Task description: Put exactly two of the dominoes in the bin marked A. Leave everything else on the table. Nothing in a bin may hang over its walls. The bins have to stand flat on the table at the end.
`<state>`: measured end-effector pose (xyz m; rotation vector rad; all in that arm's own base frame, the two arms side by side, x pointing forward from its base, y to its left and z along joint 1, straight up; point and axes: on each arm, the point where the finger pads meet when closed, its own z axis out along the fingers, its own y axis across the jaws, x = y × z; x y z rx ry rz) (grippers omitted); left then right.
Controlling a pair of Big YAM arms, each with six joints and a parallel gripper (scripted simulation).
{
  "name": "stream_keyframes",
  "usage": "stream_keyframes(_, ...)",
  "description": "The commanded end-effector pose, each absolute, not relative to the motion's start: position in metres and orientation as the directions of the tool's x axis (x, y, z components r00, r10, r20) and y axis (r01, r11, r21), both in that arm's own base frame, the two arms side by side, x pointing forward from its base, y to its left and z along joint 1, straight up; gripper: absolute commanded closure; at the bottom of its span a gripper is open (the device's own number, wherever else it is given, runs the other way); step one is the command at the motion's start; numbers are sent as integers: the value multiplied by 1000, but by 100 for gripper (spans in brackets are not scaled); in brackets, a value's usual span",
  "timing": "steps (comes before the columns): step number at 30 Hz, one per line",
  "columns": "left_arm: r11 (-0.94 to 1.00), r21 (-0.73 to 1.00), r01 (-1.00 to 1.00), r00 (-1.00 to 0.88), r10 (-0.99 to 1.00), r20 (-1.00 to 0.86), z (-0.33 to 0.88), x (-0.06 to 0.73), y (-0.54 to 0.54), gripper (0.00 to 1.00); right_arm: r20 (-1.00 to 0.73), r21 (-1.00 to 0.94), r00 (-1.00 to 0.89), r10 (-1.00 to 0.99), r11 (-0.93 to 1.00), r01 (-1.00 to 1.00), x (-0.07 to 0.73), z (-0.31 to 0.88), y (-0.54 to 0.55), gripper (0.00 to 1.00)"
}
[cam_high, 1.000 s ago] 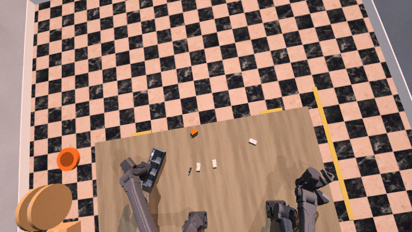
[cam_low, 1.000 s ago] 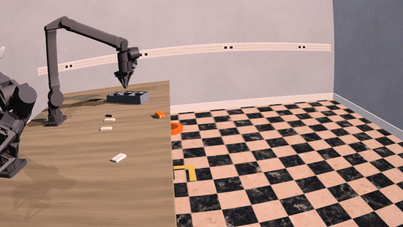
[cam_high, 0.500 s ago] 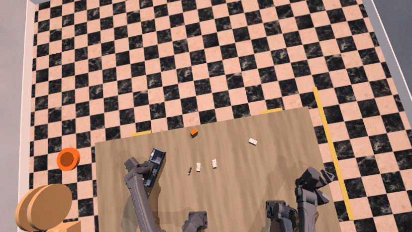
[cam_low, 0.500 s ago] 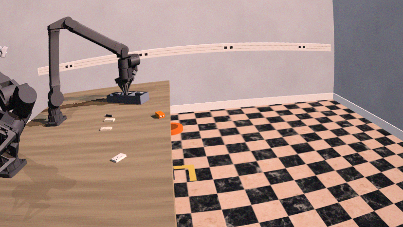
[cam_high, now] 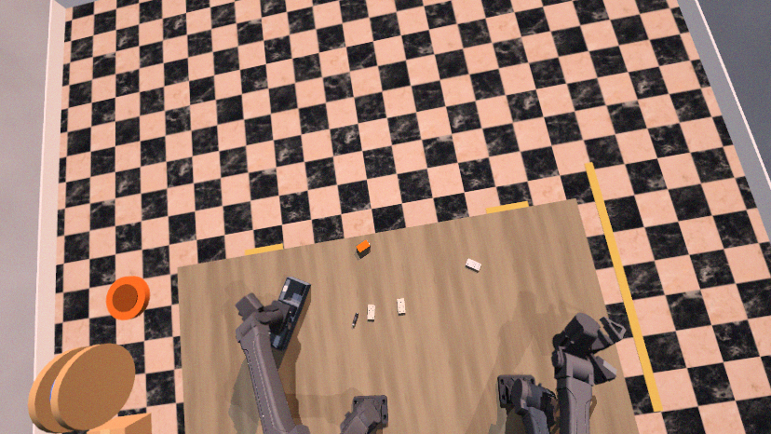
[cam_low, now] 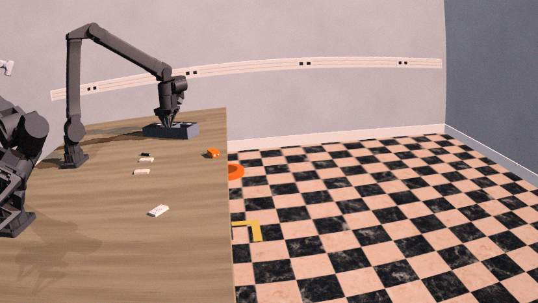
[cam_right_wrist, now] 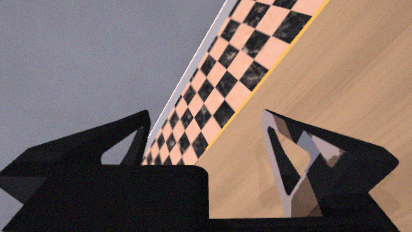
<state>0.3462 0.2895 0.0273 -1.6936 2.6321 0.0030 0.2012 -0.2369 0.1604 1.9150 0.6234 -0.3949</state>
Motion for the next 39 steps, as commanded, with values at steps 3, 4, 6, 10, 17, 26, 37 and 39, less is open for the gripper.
stream_keyframes(3, 414, 0, -910, -414, -910, 1, 14, 345, 288, 91, -527, 746, 816, 236, -330, 578, 201, 163, -239, 0)
stream_keyframes(4, 414, 0, -910, -414, -910, 1, 14, 345, 288, 91, -527, 746, 816, 236, -330, 578, 201, 163, -239, 0)
stream_keyframes(6, 414, 0, -910, -414, -910, 1, 14, 345, 288, 91, -527, 746, 816, 236, -330, 578, 201, 163, -239, 0)
stream_keyframes(10, 414, 0, -910, -414, -910, 1, 14, 345, 287, 91, -527, 746, 816, 236, -330, 578, 201, 163, -239, 0)
stream_keyframes(17, 415, 0, -910, -415, -910, 1, 13, 345, 287, 91, -527, 746, 816, 236, -330, 578, 201, 163, -239, 0)
stream_keyframes(26, 415, 0, -910, -415, -910, 1, 12, 345, 285, 91, -527, 746, 816, 236, -330, 578, 201, 163, -239, 0)
stream_keyframes(37, 415, 0, -910, -415, -910, 1, 12, 346, 284, 91, -527, 746, 816, 236, -330, 578, 201, 163, -239, 0)
stream_keyframes(39, 414, 0, -910, -414, -910, 1, 12, 346, 284, 91, -527, 746, 816, 236, -330, 578, 201, 163, -239, 0)
